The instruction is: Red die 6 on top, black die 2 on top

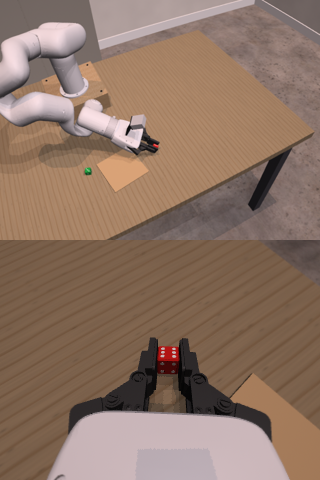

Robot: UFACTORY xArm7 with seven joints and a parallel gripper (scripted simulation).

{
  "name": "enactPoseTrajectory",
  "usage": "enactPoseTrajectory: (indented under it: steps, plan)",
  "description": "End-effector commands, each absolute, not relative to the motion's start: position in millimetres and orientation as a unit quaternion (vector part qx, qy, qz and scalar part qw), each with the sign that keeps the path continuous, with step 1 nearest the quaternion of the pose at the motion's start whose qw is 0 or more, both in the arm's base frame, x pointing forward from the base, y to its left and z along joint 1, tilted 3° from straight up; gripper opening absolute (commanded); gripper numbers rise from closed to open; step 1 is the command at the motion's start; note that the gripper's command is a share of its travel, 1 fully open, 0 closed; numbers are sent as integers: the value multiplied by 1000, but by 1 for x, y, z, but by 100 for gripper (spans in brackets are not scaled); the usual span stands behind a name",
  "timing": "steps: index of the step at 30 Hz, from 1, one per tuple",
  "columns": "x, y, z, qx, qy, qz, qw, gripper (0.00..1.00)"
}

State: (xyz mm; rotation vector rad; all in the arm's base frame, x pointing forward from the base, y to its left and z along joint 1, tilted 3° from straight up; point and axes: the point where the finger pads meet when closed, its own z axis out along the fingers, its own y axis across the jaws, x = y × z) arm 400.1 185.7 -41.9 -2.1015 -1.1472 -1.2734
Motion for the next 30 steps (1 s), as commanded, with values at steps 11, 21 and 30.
enactPoseTrajectory:
  steps: [11, 21, 30]
  plan:
    - [401, 186, -41, -756, -414, -460, 213, 15]
    - [401, 186, -44, -756, -414, -460, 213, 15]
    - [401, 186, -50, -756, -414, -460, 213, 15]
